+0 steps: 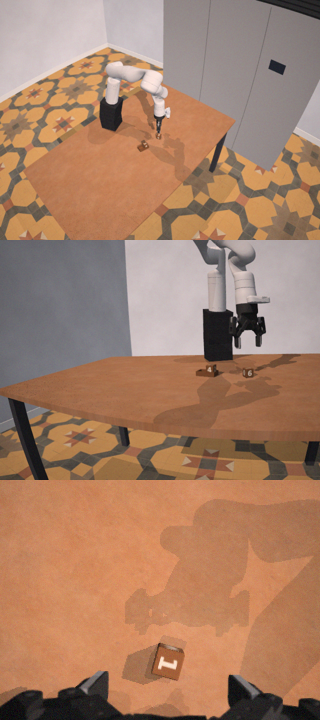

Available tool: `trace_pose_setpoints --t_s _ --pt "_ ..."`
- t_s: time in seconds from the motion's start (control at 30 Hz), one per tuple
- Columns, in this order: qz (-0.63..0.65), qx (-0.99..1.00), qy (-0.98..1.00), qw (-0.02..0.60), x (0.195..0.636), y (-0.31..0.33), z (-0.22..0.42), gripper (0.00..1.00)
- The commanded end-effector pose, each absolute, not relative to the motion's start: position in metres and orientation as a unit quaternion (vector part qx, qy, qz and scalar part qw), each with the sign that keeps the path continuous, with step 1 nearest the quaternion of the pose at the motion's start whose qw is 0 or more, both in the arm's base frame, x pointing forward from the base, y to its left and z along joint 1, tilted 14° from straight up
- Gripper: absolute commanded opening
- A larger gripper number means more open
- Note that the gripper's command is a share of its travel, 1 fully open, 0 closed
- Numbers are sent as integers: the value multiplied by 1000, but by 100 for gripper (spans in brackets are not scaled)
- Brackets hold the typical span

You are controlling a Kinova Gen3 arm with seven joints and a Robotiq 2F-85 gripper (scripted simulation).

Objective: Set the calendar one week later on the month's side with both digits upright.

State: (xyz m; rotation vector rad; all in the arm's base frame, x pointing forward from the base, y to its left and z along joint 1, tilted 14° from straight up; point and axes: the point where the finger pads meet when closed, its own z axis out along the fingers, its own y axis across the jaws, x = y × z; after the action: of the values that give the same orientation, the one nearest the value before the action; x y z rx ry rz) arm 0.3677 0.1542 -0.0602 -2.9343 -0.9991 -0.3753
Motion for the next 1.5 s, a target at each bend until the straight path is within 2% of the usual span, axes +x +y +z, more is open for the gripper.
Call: trace_pose_setpoints --t_s 0.0,0.7,0.73,1.47 --pt "-121 -949 -292 13 368 152 -60 100" --pt "-119 -972 -202 25 368 151 -57 100" --pt "-119 -972 -202 25 368 151 -57 46" --pt "-119 -972 -202 25 368 151 -57 46"
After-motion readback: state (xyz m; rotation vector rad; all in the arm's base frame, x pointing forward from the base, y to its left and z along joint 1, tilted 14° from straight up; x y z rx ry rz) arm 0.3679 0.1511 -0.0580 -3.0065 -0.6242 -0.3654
